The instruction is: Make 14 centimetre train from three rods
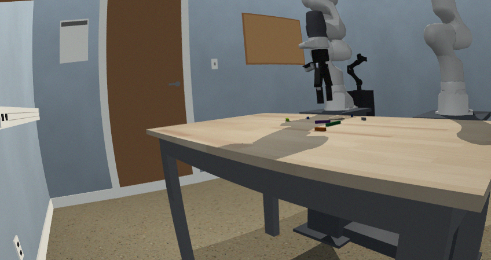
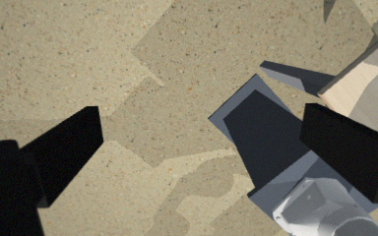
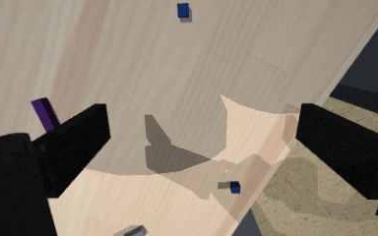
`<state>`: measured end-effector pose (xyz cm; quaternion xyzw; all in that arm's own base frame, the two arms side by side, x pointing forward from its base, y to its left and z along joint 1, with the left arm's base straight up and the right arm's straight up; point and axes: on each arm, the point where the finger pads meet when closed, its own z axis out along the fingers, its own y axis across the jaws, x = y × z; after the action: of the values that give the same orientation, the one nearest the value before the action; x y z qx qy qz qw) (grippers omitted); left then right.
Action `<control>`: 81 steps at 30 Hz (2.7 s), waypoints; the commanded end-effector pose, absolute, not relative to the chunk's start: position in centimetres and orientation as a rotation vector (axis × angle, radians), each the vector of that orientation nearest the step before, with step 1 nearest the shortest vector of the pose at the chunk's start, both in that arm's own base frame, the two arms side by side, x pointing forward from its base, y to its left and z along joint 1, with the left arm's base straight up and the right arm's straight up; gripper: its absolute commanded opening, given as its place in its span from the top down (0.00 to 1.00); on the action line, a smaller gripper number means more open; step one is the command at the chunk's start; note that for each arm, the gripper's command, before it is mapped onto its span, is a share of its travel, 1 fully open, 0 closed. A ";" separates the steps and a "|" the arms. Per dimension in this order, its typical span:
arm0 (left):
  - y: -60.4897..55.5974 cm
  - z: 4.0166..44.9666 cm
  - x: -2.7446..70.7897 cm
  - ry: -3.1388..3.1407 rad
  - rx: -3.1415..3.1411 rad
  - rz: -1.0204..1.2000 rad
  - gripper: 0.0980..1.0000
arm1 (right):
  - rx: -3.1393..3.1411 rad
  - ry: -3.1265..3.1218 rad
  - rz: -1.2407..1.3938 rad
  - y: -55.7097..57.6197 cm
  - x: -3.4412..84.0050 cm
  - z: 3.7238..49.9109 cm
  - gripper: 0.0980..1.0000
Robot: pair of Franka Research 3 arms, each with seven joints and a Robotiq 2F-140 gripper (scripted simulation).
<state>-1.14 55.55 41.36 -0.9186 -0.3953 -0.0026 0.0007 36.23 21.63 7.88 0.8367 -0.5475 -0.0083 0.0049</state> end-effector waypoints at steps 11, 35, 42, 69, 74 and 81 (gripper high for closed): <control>55.4 41.3 -1.3 -1.236 -2.888 0.000 0.00 | 2.876 -1.262 -0.030 23.9 33.8 8.0 0.00; 55.4 41.3 -1.3 -1.236 -2.888 0.000 0.00 | 3.064 -0.697 -0.018 26.9 29.6 8.0 0.00; 55.4 41.3 -1.3 -1.236 -2.888 0.000 0.00 | 3.106 -0.479 -0.012 27.9 28.0 8.0 0.00; 55.4 41.3 -1.3 -1.236 -2.888 0.000 0.00 | 3.141 -0.030 0.001 29.5 24.7 8.0 0.00; 55.4 41.3 -1.3 -1.236 -2.888 0.000 0.00 | 3.141 -0.030 0.001 29.5 24.7 8.0 0.00; 55.4 41.3 -1.3 -1.236 -2.888 0.000 0.00 | 3.141 -0.030 0.001 29.5 24.7 8.0 0.00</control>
<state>-1.14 55.54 41.35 -0.9188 -0.3948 -0.0025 0.0006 24.68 29.43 7.96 0.9998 -0.0191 -0.0007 0.0012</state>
